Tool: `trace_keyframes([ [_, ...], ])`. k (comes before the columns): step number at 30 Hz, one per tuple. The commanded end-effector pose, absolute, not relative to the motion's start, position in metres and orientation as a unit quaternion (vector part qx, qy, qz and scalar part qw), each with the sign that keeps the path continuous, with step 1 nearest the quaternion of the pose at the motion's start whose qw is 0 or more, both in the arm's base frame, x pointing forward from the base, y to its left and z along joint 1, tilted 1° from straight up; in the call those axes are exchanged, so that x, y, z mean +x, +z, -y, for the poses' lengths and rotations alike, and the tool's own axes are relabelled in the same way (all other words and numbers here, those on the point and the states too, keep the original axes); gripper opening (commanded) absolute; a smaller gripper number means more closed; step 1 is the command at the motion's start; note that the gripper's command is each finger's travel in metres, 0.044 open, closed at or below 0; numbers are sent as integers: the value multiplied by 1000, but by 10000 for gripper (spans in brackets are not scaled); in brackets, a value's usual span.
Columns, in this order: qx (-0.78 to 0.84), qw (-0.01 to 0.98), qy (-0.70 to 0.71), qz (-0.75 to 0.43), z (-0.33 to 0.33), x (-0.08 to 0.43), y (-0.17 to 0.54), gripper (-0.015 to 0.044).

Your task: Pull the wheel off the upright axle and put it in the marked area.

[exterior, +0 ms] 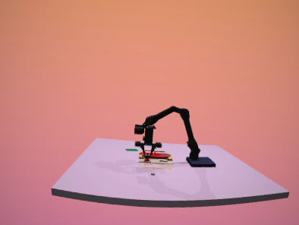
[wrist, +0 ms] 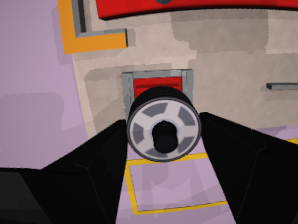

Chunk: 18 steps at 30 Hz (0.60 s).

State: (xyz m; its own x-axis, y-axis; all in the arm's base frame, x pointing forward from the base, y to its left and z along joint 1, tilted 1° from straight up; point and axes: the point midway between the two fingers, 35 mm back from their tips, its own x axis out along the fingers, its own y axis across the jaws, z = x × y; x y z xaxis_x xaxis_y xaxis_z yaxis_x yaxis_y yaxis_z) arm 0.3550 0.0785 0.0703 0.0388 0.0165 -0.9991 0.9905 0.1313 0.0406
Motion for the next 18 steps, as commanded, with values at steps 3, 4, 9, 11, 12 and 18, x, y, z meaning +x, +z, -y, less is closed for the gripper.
trace_keyframes([
  [3,480,538,-452,-525,-79,354,76,0],
  [4,480,538,-452,-525,-79,354,77,0],
  [9,480,538,-452,-525,-79,354,78,0],
  [11,480,538,-452,-525,-79,354,79,0],
  [12,480,538,-452,-525,-79,354,79,0],
  [18,480,538,-451,-525,-79,354,81,0],
])
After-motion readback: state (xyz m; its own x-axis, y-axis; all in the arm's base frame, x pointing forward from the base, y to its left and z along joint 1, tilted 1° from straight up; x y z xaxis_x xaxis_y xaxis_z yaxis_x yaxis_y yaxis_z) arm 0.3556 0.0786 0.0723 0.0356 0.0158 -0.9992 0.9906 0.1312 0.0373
